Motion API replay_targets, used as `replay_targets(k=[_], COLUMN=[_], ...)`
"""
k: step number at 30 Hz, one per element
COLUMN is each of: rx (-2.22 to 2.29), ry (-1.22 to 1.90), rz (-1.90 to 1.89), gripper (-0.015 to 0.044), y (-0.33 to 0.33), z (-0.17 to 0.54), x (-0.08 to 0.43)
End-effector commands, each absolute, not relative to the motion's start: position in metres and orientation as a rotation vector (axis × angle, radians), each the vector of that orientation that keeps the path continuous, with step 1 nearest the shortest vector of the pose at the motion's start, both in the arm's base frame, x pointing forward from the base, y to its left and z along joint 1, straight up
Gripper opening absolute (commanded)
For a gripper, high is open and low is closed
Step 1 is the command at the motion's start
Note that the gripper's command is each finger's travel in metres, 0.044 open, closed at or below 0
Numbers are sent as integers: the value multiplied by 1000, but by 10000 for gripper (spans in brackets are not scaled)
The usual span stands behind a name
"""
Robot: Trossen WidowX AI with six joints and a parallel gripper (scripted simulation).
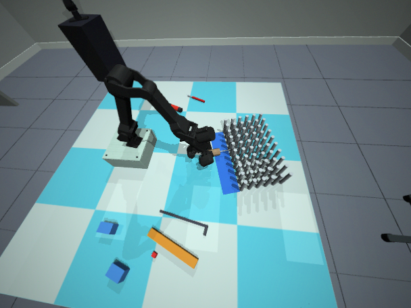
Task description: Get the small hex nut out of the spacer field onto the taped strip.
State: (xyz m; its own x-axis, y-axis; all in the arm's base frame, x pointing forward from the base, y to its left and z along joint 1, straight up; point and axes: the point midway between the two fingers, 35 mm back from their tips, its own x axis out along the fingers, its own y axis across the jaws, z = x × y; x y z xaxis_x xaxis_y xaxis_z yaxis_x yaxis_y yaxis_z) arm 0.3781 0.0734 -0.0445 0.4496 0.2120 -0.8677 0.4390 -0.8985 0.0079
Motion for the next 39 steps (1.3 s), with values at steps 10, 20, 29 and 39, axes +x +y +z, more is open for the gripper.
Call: replay_targets(k=[10, 20, 29, 39], rx=[2476, 2475, 2473, 2472], ry=[558, 560, 561, 563], rz=[-1424, -1424, -1424, -1425], gripper=[0, 0, 0, 0], y=[71, 69, 67, 65], z=[-46, -46, -47, -47], x=[374, 369, 364, 358])
